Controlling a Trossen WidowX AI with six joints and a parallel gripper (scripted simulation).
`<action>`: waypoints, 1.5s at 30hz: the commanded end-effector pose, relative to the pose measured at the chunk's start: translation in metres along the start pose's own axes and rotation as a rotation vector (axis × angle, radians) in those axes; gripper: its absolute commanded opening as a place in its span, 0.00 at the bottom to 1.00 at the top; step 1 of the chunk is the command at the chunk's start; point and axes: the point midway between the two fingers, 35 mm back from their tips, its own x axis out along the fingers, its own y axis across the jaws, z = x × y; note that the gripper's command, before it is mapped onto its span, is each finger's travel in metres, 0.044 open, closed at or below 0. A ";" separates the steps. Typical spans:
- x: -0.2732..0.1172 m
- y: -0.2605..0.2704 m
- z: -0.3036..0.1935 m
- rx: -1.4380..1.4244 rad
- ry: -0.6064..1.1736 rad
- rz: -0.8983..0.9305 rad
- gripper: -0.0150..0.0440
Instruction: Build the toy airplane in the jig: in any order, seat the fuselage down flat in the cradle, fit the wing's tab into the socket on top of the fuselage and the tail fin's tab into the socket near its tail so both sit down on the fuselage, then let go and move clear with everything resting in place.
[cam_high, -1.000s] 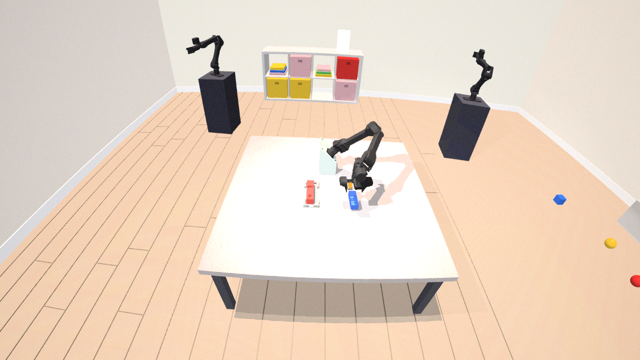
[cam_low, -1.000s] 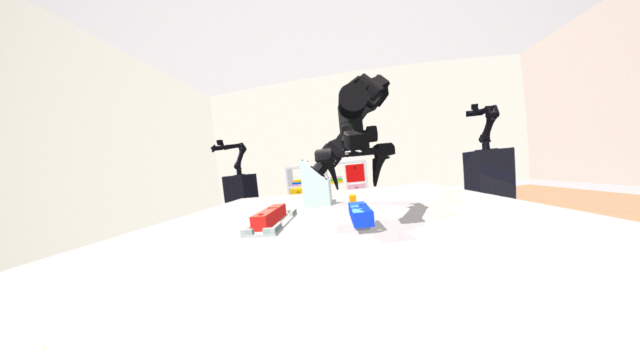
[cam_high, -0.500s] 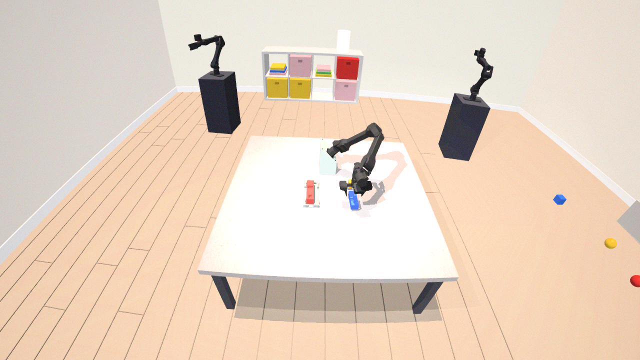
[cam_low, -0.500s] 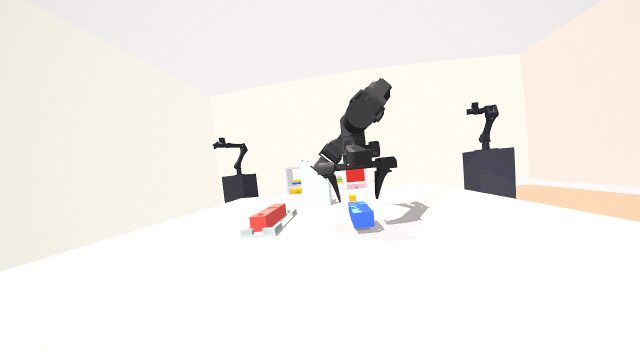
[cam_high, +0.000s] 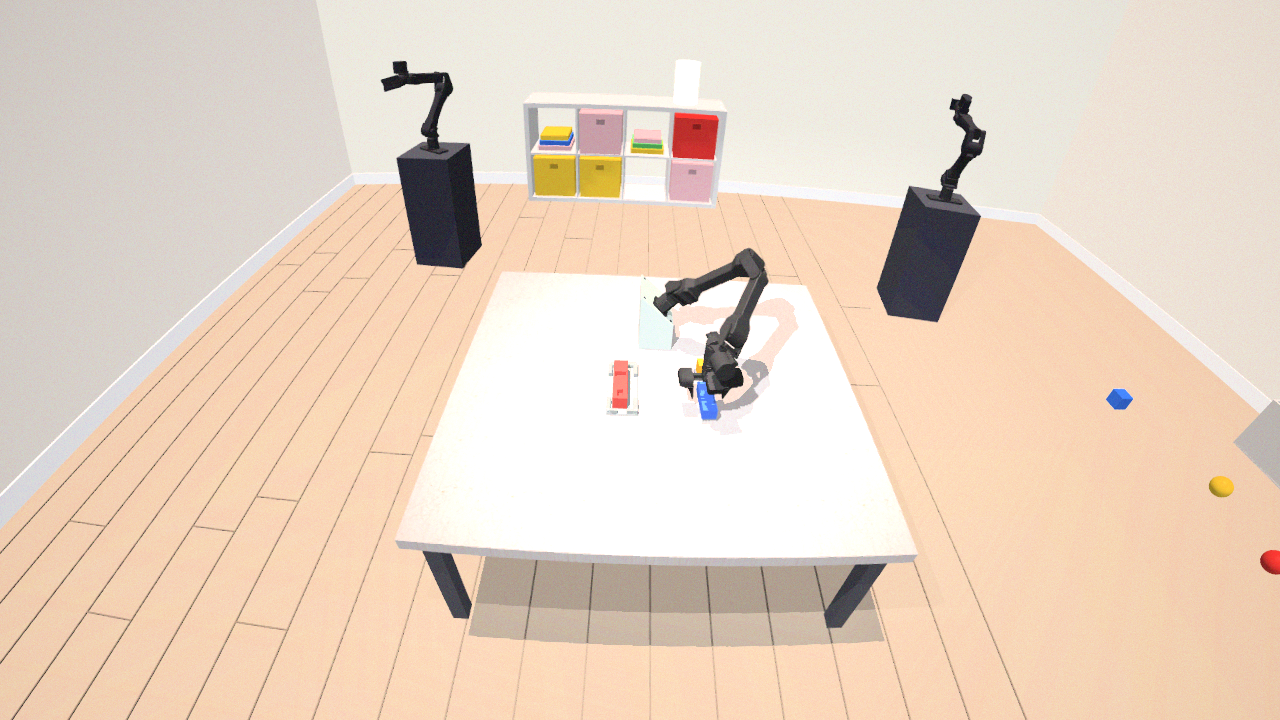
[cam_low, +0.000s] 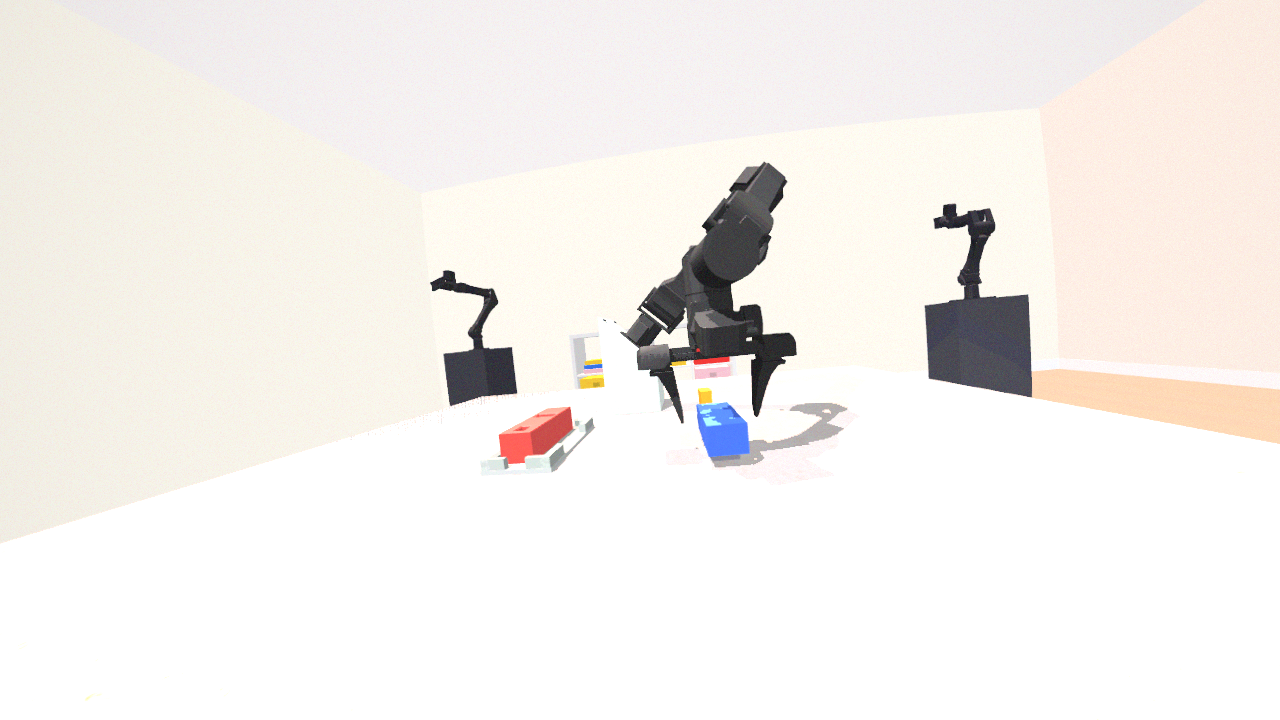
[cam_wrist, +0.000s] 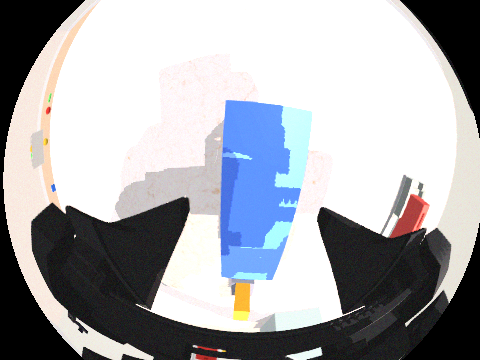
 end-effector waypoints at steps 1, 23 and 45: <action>0.008 -0.001 -0.001 0.005 0.001 -0.002 1.00; 0.017 0.000 -0.001 0.005 0.001 -0.001 0.50; -0.035 -0.003 0.004 0.004 0.004 -0.016 0.25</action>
